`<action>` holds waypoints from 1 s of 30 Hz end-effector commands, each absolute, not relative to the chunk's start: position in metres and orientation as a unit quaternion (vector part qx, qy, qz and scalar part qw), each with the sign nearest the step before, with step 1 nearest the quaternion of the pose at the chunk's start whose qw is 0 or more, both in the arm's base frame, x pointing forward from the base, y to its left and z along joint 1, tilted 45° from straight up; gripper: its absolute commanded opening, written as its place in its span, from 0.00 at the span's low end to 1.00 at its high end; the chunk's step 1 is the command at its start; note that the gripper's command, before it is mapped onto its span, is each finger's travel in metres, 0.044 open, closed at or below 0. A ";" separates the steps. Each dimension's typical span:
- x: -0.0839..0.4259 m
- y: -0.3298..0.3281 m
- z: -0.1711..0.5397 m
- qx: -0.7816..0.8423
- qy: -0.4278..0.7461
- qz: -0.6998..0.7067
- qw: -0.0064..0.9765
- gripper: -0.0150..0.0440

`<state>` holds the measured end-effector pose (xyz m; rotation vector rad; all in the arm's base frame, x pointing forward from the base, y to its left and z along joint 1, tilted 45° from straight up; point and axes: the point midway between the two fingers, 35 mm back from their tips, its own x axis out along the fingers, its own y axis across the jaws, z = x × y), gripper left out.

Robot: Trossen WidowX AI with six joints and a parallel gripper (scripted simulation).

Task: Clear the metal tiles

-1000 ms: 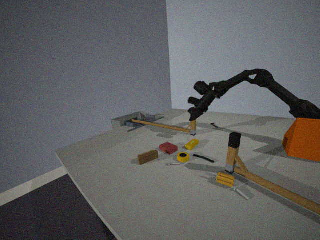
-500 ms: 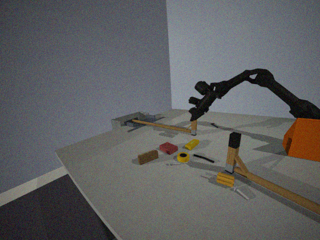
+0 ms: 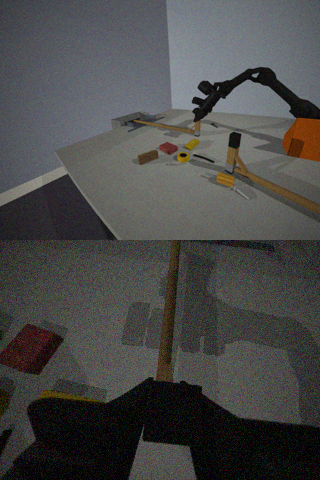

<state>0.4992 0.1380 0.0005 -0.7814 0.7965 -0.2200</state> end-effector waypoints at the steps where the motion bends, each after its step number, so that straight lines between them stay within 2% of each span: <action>1: 0.492 0.145 0.004 -0.370 0.372 -0.101 0.845 0.25; 30: 0.449 0.144 0.003 -0.369 0.373 -0.099 0.846 0.25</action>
